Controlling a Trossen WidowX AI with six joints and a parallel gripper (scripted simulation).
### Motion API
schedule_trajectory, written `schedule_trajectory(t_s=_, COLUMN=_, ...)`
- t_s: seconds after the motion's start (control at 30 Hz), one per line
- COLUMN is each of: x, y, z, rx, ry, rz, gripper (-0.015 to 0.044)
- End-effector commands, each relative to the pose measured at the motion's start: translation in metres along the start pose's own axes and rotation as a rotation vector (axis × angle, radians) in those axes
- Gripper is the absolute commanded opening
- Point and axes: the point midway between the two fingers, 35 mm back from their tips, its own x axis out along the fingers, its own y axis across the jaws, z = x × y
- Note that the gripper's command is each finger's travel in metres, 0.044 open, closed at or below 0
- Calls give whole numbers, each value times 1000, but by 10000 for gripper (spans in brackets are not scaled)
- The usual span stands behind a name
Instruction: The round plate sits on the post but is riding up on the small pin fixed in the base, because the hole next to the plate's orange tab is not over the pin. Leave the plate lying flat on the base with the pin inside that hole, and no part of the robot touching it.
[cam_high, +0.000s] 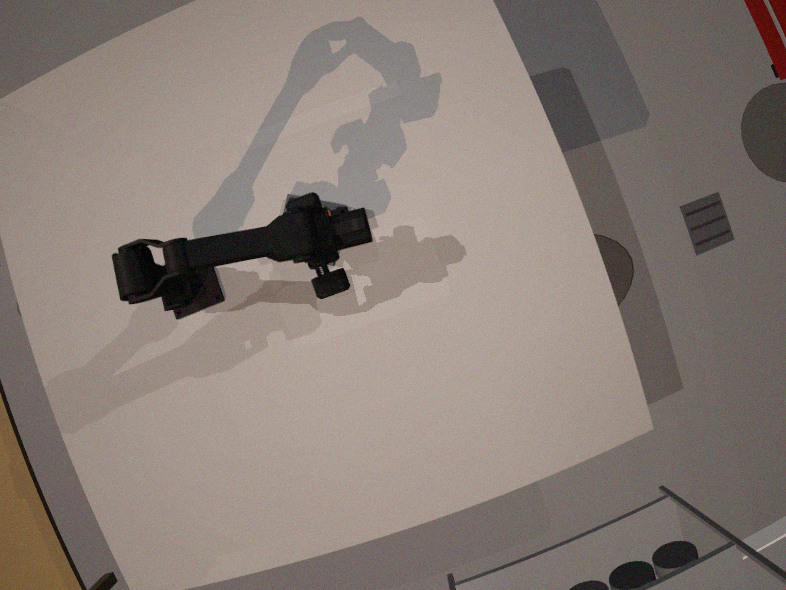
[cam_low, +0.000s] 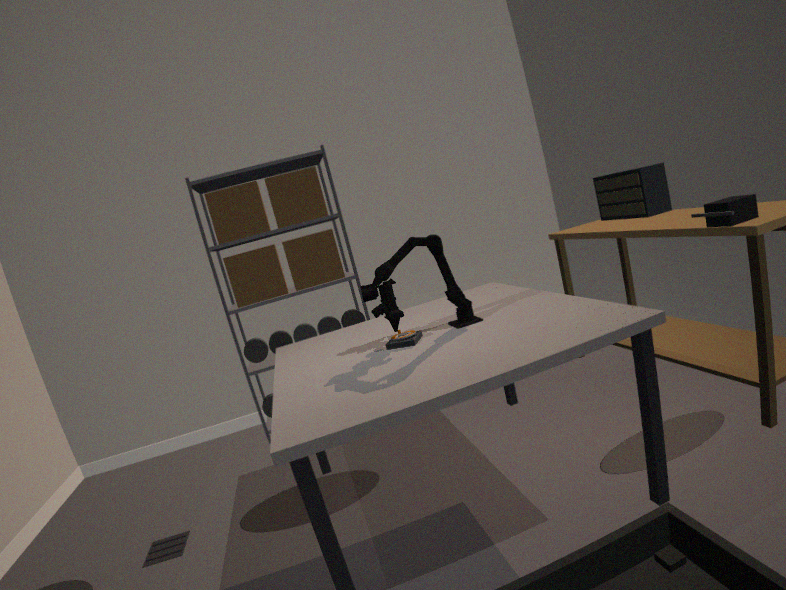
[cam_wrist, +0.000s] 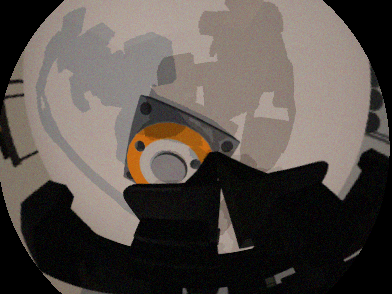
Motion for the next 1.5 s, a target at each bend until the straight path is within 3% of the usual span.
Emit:
schedule_trajectory(t_s=0.0, x=3, y=0, z=-7, rx=-5, ry=19, rz=-2, gripper=0)
schedule_trajectory(t_s=1.47, x=3, y=0, z=-27, rx=-5, ry=20, rz=-2, gripper=0)
